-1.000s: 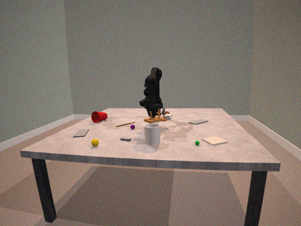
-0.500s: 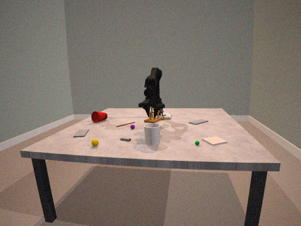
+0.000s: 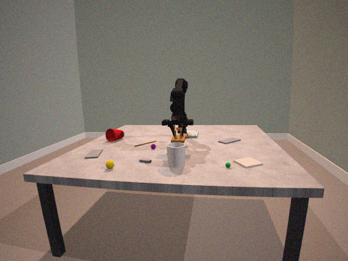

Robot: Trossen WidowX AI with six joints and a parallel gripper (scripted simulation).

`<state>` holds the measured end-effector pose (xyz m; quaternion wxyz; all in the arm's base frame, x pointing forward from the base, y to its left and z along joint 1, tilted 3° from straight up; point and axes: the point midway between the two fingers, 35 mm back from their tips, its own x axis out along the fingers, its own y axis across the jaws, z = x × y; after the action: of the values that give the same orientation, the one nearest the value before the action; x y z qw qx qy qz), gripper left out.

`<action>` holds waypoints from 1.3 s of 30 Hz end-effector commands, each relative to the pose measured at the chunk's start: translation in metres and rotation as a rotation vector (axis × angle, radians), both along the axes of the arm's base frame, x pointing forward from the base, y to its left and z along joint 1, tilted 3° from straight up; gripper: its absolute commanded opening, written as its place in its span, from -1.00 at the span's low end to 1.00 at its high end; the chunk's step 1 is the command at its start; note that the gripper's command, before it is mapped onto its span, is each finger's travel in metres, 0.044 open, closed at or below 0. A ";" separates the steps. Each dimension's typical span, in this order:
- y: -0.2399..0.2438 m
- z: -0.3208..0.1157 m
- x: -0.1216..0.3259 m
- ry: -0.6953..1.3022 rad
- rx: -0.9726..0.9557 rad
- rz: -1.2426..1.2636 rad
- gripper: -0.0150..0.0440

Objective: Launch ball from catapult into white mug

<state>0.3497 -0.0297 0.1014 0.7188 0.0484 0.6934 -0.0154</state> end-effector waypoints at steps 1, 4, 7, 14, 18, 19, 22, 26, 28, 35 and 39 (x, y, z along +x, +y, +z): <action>0.003 0.004 0.004 -0.012 0.000 0.034 -0.49; 0.004 0.004 0.004 -0.012 0.001 0.034 -0.49; 0.004 0.001 0.004 -0.012 0.001 0.034 -0.49; 0.005 -0.011 0.005 -0.012 0.001 0.034 -0.49; 0.006 -0.017 0.006 -0.012 0.001 0.034 -0.49; 0.006 -0.019 0.006 -0.012 0.001 0.034 -0.49; 0.006 -0.024 0.006 -0.012 0.001 0.034 -0.49; 0.007 -0.031 0.006 -0.012 0.001 0.034 -0.49; 0.007 -0.034 0.006 -0.012 0.001 0.035 -0.49; 0.008 -0.045 0.006 -0.012 0.001 0.035 -0.49; 0.007 -0.041 0.007 -0.013 -0.001 0.038 -0.49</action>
<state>0.3568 -0.0226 0.0595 0.7234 0.0351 0.6895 -0.0019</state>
